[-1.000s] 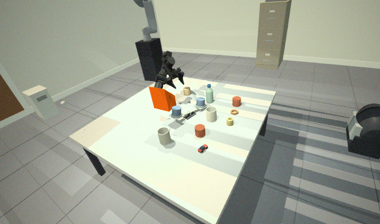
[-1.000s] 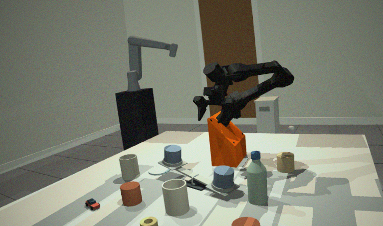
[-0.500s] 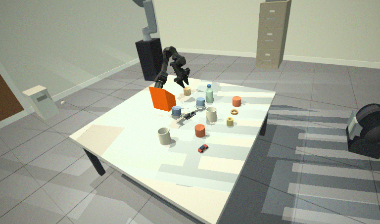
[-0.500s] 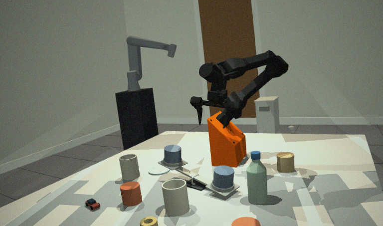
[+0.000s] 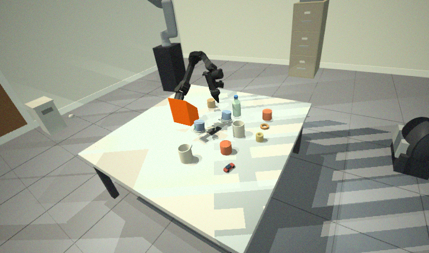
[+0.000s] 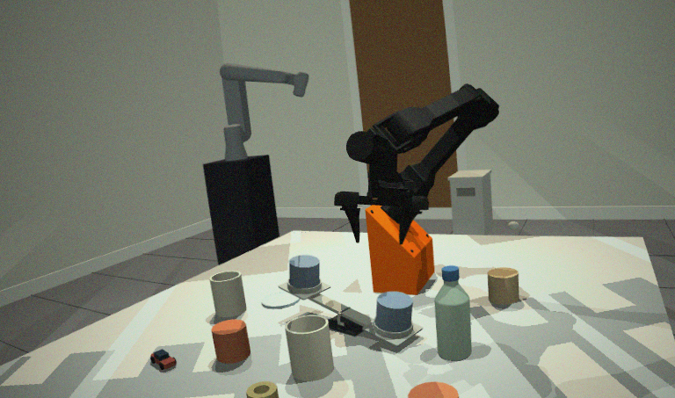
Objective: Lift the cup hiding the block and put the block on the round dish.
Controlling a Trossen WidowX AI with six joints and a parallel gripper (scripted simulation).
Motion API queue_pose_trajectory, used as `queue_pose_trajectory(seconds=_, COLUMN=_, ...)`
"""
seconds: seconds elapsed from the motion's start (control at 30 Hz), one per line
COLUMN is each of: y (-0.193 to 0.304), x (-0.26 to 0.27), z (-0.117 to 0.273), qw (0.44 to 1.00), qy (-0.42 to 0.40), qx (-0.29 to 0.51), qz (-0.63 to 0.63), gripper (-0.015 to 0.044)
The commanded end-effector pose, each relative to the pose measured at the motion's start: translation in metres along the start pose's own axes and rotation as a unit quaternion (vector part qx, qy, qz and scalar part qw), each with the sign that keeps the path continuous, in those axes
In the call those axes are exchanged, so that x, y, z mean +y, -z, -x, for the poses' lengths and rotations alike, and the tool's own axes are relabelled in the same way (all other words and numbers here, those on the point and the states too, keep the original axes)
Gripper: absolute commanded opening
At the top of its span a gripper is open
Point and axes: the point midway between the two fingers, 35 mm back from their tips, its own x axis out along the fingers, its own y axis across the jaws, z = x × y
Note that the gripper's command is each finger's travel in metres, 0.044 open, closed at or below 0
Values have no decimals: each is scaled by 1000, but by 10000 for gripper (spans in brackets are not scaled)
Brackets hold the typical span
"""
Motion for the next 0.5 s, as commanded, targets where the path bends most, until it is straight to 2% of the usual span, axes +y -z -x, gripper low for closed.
queue_pose_trajectory(seconds=0.0, y=-10, x=1, z=-15, qw=998, qy=-22, qx=17, qz=56, gripper=440)
queue_pose_trajectory(seconds=0.47, y=-40, x=8, z=-64, qw=962, qy=-99, qx=49, qz=249, gripper=440)
